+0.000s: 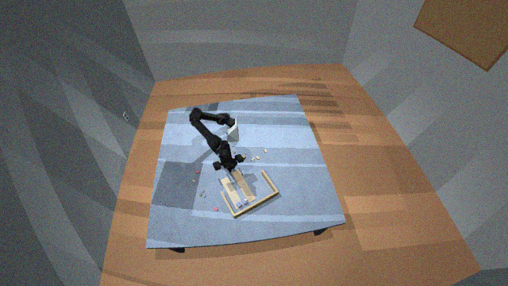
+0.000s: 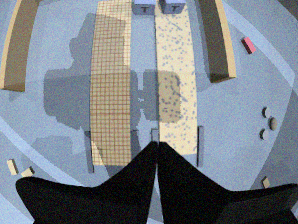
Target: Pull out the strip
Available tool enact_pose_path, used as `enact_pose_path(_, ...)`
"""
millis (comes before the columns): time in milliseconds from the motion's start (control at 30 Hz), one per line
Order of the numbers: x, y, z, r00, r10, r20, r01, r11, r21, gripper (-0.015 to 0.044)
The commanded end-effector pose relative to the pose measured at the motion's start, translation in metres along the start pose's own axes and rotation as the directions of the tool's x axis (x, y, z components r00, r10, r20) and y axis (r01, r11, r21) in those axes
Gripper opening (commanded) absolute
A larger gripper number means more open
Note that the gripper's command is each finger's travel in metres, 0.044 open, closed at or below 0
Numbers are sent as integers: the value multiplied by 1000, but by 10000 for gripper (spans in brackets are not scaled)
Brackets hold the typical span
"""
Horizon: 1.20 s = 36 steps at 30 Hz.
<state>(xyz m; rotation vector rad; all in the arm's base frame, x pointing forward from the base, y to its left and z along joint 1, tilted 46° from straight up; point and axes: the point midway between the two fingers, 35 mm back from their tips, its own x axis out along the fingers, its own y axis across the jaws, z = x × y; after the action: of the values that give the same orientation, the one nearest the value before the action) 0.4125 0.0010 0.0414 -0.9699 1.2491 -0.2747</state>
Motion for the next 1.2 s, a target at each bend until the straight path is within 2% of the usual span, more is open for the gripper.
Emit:
enact_pose_path(0,26,-29,-7,984,51,-168,-59,997,-45,0)
enact_pose_path(200,43,-53,-16,951,83,-297,-107,992,-65,0)
enact_pose_path(1167,79,-47,-23,951,83,-297,-107,992,-65,0)
